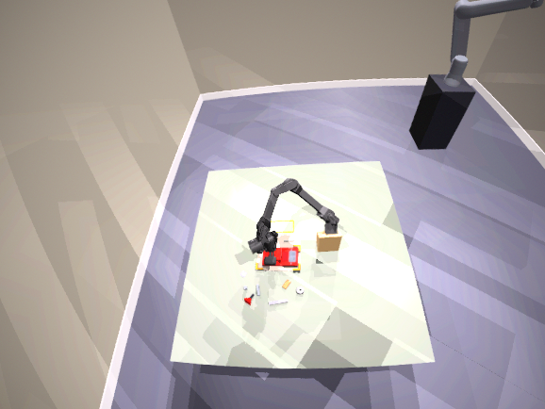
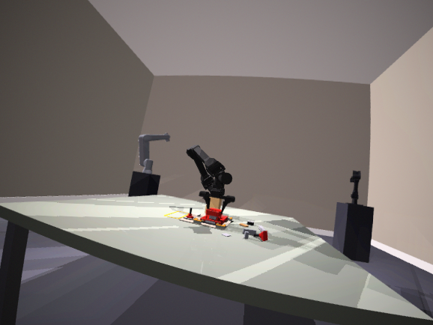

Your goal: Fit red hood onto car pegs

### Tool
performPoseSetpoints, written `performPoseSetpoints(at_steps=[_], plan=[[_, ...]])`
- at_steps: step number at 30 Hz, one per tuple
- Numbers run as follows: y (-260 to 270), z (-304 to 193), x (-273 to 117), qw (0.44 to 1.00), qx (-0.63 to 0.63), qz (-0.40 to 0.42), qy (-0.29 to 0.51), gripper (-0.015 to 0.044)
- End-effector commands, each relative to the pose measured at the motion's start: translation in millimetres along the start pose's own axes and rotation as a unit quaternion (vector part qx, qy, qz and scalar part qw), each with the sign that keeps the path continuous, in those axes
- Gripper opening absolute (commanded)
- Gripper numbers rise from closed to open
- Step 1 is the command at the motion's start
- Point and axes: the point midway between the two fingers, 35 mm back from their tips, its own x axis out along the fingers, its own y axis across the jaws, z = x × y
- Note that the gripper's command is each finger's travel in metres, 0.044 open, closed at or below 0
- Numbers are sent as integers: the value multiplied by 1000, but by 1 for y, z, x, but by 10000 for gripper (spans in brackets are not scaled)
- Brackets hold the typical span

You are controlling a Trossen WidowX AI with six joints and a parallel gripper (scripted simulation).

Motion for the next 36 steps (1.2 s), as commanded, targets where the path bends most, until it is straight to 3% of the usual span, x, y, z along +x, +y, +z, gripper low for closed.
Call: performPoseSetpoints(at_steps=[1, 36], plan=[[0, 0, 2, 1000, -2, -1, -1, 0], [-1, 1, 17, 1000, -1, -2, -1, 0]])
